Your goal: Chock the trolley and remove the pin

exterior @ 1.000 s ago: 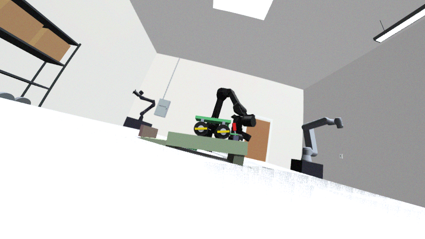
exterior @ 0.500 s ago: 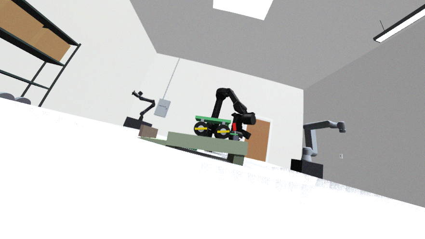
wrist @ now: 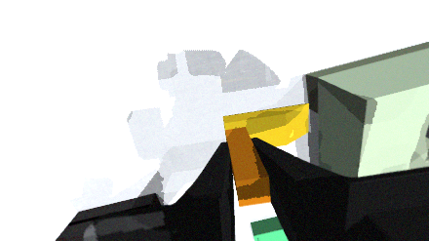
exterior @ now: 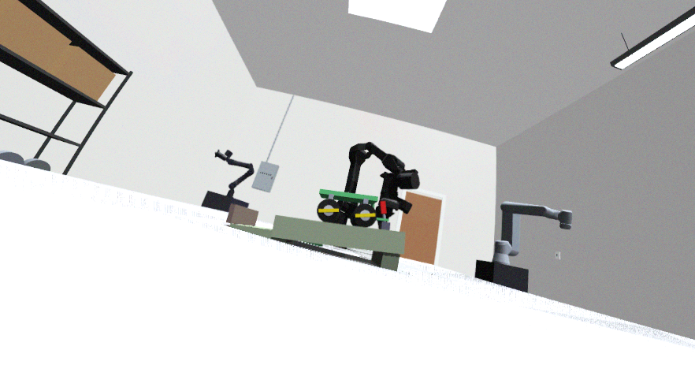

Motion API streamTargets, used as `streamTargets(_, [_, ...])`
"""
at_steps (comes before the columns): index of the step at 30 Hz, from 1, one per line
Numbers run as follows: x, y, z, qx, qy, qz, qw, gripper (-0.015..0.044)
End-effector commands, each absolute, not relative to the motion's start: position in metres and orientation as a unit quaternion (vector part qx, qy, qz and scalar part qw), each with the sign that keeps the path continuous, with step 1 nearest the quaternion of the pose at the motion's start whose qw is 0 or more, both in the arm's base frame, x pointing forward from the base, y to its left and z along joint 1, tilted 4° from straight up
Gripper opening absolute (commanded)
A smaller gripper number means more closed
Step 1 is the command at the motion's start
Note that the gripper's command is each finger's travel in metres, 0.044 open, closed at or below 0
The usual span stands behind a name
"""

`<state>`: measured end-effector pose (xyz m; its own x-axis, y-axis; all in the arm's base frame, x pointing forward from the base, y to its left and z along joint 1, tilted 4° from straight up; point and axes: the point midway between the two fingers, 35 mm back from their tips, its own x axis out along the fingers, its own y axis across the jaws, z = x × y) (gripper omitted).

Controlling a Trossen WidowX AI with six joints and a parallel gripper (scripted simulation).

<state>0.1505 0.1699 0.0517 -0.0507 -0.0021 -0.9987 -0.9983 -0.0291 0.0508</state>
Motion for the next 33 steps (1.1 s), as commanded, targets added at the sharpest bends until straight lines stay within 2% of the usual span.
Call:
streamTargets(1, [0.152,0.171,0.066,-0.495,0.501,0.522,0.481,0.0])
streamTargets(22, [0.156,0.174,0.135,-0.495,0.501,0.522,0.481,0.0])
streamTargets(33, [0.156,0.175,0.137,-0.468,0.529,0.494,0.507,0.0])
